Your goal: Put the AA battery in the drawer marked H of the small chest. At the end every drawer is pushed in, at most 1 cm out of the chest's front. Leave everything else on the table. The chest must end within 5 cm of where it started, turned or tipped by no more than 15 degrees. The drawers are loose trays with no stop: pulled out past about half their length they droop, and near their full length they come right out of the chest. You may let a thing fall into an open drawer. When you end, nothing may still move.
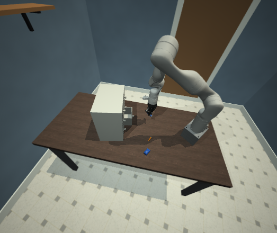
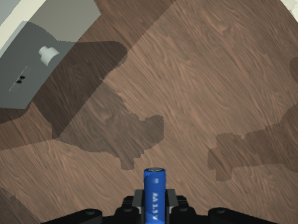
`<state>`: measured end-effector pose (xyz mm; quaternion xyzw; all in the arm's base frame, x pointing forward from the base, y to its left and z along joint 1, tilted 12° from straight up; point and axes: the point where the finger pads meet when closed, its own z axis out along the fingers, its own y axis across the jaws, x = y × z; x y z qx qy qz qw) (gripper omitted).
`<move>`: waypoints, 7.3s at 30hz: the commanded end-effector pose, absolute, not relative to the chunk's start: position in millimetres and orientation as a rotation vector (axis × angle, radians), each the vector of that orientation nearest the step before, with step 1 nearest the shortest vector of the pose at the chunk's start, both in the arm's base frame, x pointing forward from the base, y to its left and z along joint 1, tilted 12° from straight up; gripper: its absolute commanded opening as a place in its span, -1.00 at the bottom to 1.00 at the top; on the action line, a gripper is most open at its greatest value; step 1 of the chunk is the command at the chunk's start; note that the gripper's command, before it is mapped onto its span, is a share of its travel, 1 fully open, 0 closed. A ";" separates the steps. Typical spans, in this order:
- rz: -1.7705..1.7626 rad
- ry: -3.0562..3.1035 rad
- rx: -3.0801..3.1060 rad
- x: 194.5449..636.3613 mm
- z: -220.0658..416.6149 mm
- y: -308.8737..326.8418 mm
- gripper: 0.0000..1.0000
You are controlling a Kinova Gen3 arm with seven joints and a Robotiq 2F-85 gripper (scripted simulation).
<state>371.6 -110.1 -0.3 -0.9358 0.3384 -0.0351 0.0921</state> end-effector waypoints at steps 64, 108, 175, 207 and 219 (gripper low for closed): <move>-0.223 -0.252 -2.985 412.9 7.6 -103.0 -0.82; -0.228 -0.252 -2.984 408.2 42.2 -108.2 -0.82; -0.450 -0.235 -2.948 407.1 40.8 -108.1 -0.82; -0.582 -0.224 -2.919 406.0 40.2 -108.3 -0.82; -0.617 -0.222 -2.907 406.2 40.1 -107.5 -0.82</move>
